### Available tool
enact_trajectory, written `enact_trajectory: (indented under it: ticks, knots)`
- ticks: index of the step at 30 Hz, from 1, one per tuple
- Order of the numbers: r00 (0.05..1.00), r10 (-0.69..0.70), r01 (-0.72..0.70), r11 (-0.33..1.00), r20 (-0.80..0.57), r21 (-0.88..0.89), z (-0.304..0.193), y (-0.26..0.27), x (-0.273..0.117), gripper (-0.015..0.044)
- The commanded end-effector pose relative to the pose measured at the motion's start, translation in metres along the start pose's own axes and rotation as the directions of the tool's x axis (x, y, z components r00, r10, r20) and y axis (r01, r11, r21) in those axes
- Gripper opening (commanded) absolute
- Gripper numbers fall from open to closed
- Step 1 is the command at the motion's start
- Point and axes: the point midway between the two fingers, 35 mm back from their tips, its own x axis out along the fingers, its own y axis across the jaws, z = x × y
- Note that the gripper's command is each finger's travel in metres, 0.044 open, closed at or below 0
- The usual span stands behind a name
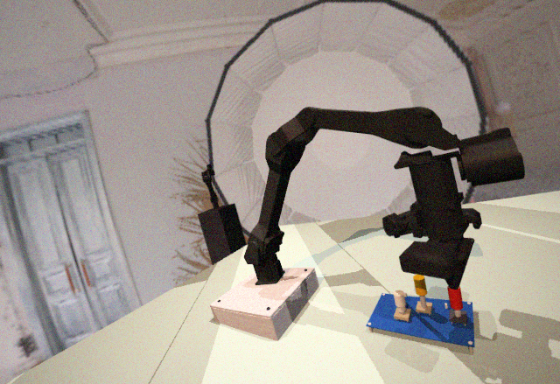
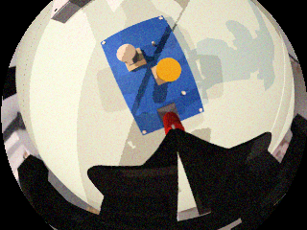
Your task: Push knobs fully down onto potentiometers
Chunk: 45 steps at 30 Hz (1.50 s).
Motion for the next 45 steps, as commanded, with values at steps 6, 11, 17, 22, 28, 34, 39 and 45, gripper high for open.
enact_trajectory:
  ticks: [6, 11, 17, 22, 28, 34, 39, 45]
  knots:
    - [1.000, -0.005, 0.005, 1.000, 0.004, -0.003, 0.0008, -0.0009, 0.0048, 0.0000]
    - [1.000, -0.005, 0.005, 1.000, 0.004, -0.003, 0.0008, -0.0009, 0.0050, 0.0000]
    - [1.000, -0.005, 0.005, 1.000, 0.004, -0.003, 0.0008, -0.0009, 0.0079, 0.0000]
    - [1.000, -0.005, 0.005, 1.000, 0.004, -0.003, 0.0008, -0.0009, 0.0079, 0.0000]
    - [1.000, -0.005, 0.005, 1.000, 0.004, -0.003, 0.0008, -0.0009, 0.0091, 0.0000]
    - [1.000, -0.005, 0.005, 1.000, 0.004, -0.003, 0.0008, -0.0009, 0.0110, 0.0000]
    - [1.000, -0.005, 0.005, 1.000, 0.004, -0.003, 0.0008, -0.0009, 0.0110, 0.0000]
    - [1.000, -0.005, 0.005, 1.000, 0.004, -0.003, 0.0008, -0.0009, 0.0138, 0.0000]
